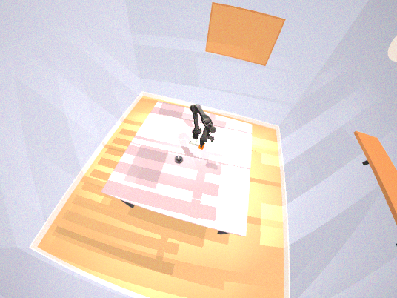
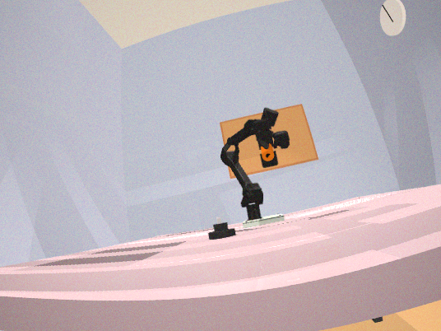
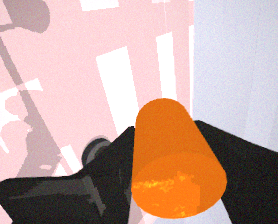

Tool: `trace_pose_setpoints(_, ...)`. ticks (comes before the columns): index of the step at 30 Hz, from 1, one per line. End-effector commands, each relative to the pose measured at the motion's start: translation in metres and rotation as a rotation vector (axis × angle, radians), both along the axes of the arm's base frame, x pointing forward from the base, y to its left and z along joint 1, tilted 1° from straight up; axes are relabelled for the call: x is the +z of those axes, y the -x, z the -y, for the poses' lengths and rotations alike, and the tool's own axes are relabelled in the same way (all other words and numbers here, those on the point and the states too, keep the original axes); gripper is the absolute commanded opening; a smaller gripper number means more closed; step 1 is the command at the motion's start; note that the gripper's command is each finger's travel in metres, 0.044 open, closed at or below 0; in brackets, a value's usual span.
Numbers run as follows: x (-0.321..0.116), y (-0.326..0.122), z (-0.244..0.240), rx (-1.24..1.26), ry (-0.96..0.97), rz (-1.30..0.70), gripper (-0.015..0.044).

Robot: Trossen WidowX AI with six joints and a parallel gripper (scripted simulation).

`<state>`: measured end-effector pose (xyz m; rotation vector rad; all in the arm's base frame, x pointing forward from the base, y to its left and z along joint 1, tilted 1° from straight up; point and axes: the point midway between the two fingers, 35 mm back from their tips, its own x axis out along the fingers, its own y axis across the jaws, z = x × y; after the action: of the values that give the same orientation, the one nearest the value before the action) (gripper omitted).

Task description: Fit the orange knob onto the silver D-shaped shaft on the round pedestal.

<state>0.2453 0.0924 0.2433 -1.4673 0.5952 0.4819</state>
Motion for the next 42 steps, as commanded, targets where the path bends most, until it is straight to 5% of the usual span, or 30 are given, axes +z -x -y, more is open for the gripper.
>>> trace_pose_setpoints(1, 0.004, 0.000, 0.000, -0.008, -0.018, 0.002, 0.0000)
trace_pose_setpoints(42, -0.079, -0.026, 0.000, 0.006, -0.093, -0.839, 0.0000)
